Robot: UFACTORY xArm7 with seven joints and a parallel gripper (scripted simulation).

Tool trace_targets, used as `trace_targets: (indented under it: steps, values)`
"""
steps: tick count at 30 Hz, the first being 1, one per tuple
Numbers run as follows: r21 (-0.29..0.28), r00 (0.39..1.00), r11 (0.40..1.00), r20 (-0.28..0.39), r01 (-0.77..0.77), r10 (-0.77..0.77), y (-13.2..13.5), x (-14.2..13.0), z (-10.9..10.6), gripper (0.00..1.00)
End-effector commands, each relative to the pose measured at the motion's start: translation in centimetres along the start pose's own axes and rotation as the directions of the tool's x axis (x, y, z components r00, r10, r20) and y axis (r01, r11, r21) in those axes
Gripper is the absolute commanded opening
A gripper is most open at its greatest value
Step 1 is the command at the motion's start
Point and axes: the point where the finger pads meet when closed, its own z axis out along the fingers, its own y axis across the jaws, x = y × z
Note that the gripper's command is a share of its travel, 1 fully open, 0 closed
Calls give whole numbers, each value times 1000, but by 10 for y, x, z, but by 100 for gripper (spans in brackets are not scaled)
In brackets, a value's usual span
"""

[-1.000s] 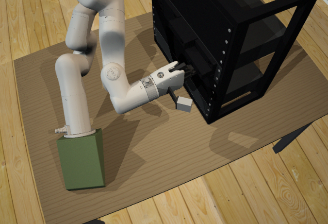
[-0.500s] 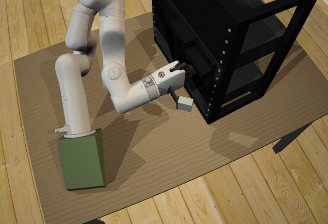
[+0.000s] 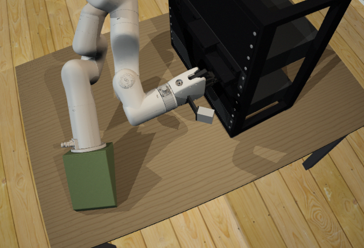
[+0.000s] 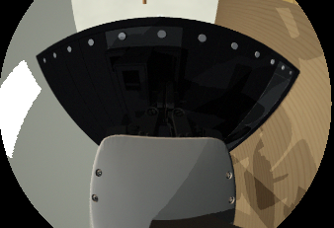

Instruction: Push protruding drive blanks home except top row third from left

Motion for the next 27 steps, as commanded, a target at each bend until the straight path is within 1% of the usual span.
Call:
trace_targets:
  steps: [1, 8, 12, 15, 20, 22, 27]
  values:
    - [0, 1000, 1000, 5, 6, -6, -2, 0, 3, 0]
    - [0, 1000, 1000, 5, 6, -6, -2, 0, 3, 0]
    - [-1, 1000, 1000, 5, 6, -6, -2, 0, -4, 0]
    - [0, 1000, 1000, 5, 6, -6, -2, 0, -16, 0]
    - [0, 1000, 1000, 5, 6, -6, -2, 0, -45, 0]
    - [0, 1000, 1000, 5, 6, -6, -2, 0, -45, 0]
    - [0, 1000, 1000, 5, 6, -6, -2, 0, -73, 0]
